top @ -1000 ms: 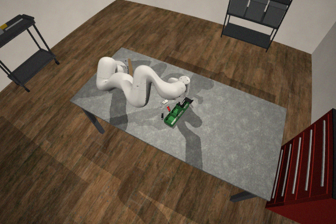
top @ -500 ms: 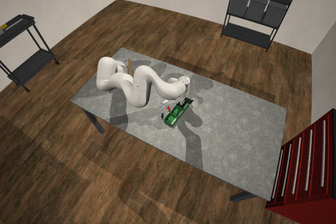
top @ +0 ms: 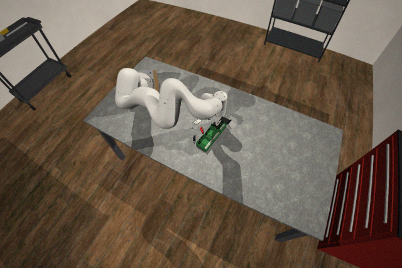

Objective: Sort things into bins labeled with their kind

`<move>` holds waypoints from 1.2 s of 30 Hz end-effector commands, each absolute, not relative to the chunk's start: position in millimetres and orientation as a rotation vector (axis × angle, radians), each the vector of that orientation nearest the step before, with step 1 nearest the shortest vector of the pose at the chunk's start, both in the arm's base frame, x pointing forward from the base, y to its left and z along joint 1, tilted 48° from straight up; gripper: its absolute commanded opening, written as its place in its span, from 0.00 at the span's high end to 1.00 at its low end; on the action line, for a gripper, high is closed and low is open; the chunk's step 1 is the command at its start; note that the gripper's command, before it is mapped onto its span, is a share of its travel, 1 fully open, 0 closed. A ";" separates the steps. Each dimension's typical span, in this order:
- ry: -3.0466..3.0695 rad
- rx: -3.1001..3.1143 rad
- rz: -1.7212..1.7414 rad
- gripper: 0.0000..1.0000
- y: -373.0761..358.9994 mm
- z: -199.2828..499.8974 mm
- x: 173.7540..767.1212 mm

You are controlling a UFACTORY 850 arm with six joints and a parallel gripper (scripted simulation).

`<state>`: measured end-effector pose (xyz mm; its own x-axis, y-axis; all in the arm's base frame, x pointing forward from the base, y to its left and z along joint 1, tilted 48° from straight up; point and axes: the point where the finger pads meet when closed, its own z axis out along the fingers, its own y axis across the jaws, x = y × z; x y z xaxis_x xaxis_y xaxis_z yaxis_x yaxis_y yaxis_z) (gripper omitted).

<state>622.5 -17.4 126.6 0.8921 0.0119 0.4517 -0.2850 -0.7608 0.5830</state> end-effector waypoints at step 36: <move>-0.195 2.377 0.575 0.93 -1.3 143.3 614.5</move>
<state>615.4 -4.2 140.2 0.8921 0.0120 0.4516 -0.2849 -0.7608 0.5830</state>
